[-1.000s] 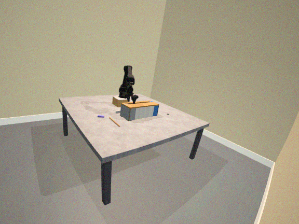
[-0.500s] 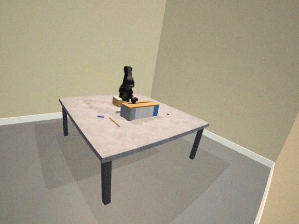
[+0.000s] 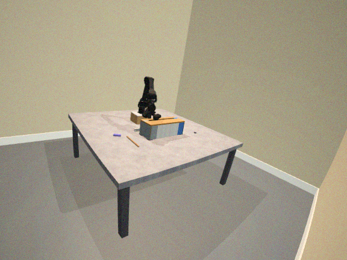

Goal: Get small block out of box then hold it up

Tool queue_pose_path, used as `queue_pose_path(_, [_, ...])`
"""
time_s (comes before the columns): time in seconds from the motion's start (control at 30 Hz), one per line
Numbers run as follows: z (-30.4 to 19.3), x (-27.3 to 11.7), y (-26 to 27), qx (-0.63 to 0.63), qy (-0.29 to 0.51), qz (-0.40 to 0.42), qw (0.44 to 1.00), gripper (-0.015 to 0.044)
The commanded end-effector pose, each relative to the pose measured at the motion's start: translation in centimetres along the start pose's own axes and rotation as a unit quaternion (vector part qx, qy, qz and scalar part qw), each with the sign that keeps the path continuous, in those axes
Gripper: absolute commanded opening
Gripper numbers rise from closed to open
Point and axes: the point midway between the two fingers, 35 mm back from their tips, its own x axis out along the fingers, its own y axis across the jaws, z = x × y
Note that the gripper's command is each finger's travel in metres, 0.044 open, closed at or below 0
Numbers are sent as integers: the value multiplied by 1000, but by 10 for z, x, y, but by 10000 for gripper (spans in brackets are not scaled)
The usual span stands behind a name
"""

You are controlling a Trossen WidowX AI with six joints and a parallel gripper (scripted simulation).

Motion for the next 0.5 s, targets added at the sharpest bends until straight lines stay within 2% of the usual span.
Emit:
queue_pose_path(0.0, [-12, 4, 0, 0, 2, 1, 1000, 400])
queue_pose_path(0.47, [-55, 19, 0, 0, 4, 1, 1000, 400])
